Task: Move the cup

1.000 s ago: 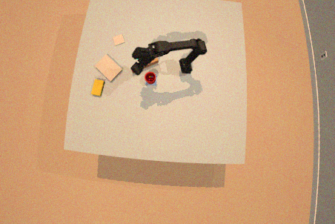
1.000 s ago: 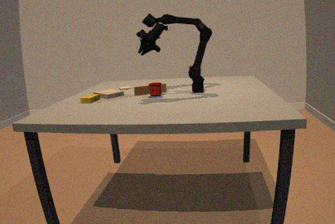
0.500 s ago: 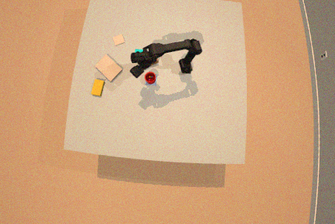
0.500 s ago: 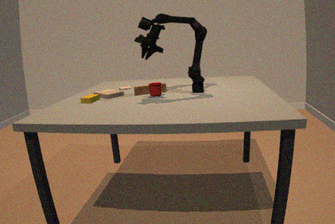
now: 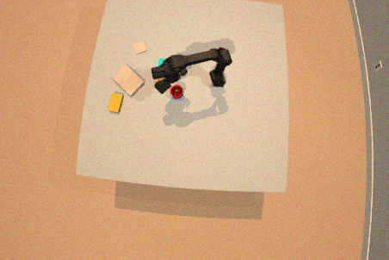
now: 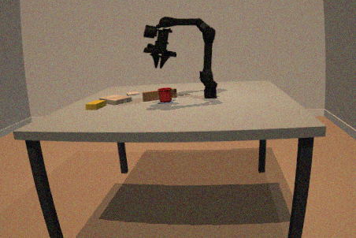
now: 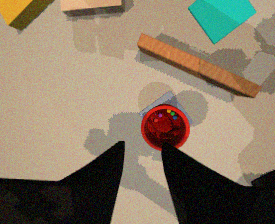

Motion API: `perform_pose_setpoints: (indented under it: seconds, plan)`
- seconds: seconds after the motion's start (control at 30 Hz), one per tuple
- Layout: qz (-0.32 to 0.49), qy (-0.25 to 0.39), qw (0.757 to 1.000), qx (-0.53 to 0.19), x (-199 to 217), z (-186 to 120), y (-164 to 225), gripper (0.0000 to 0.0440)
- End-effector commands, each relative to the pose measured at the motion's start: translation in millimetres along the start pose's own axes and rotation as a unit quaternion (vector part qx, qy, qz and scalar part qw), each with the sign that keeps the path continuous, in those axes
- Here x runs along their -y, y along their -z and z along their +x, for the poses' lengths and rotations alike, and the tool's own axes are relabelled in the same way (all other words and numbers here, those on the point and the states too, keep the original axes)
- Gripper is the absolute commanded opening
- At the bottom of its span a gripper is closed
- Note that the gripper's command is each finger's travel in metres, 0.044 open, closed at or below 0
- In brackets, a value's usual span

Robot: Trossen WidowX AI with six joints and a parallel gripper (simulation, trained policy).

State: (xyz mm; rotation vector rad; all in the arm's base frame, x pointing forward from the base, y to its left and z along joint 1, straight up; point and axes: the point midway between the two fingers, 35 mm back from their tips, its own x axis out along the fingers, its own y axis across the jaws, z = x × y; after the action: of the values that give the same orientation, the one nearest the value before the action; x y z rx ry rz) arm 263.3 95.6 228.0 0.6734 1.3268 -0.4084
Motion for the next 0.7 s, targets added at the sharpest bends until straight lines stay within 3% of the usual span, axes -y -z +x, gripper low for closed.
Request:
perform_pose_setpoints:
  seconds: [0.0,0.67]
  plan:
    - [0.009,0.026,1.000,-0.009,5.0,5.0,0.8,0.0142]
    - [0.051,0.128,0.990,-0.041,30.1,35.7,6.7,0.0150]
